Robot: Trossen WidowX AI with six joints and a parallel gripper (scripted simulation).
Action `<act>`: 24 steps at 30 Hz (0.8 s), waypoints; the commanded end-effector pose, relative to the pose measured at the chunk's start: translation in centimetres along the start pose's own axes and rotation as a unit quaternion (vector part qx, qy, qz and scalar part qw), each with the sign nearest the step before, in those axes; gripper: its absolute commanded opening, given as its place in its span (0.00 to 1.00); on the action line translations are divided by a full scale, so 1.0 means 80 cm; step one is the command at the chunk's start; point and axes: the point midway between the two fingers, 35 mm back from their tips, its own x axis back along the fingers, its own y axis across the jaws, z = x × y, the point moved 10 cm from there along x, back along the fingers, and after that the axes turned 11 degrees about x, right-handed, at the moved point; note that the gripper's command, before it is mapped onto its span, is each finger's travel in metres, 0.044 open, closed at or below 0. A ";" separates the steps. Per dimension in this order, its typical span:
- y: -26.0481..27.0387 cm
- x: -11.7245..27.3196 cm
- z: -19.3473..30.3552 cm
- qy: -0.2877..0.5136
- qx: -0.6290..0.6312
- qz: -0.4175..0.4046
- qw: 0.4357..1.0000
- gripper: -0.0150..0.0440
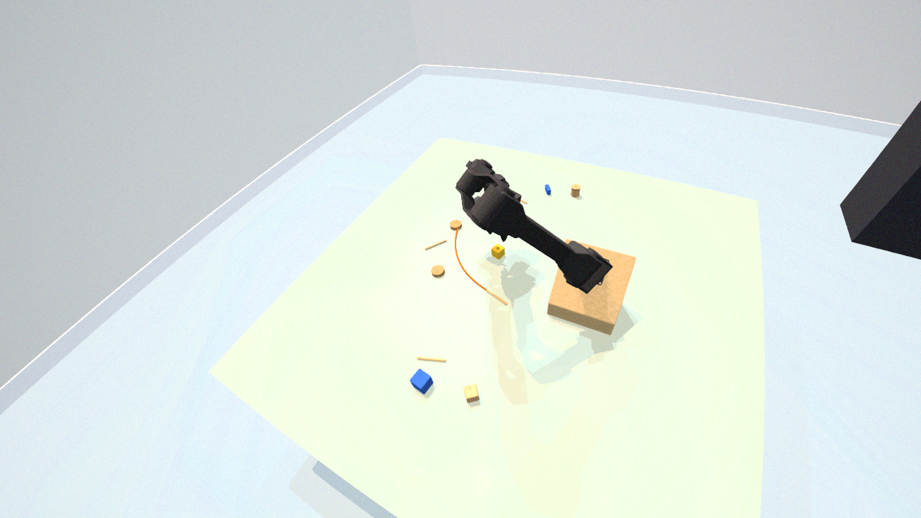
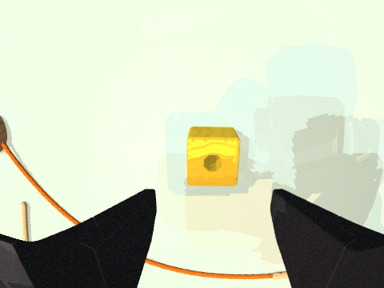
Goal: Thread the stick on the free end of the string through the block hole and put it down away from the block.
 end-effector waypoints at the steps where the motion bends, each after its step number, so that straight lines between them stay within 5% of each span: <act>1: 0.000 -0.007 0.000 0.000 -0.003 0.001 1.000 0.66; 24: 0.000 -0.054 0.000 0.000 -0.003 0.001 1.000 0.66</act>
